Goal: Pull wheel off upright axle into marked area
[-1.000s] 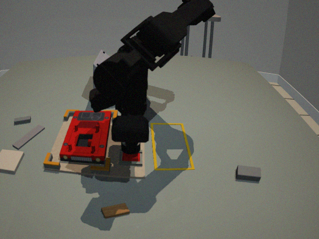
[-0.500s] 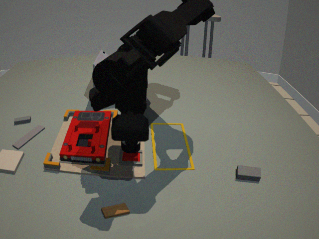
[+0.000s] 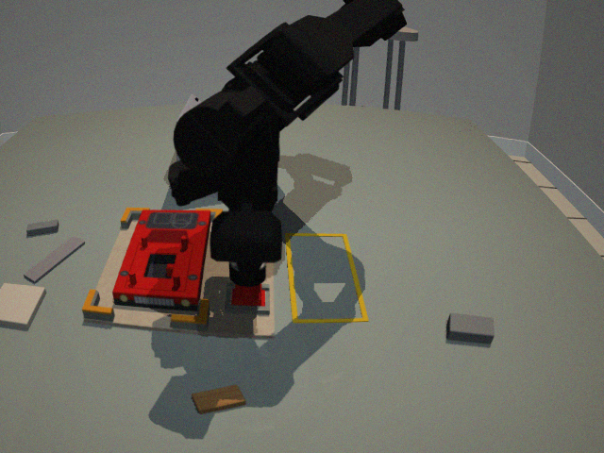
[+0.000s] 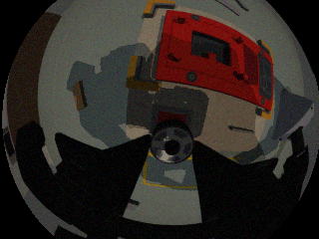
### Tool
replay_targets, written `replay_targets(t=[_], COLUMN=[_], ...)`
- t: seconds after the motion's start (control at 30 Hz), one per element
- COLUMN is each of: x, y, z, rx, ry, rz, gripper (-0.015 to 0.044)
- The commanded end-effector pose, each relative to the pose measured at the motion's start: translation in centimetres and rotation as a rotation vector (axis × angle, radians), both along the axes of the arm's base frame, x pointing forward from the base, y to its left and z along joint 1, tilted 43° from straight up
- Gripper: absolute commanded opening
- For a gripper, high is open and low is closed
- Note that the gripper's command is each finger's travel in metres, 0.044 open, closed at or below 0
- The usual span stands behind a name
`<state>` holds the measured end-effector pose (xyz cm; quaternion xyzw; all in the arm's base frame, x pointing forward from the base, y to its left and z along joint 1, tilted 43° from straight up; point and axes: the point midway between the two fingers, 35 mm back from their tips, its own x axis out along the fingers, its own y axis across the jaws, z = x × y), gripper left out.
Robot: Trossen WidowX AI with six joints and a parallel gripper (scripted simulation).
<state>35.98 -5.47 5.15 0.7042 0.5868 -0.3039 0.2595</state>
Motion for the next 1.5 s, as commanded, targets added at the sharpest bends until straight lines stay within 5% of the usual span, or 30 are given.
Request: replay_targets(t=[0.0,1.47], x=[0.0,-0.2], y=[-0.3,-1.3], z=[0.2,1.3], rx=[-0.004,-0.004], ry=[-0.005,-0.007], rz=[0.000,-0.004], gripper=[0.0000,0.0000])
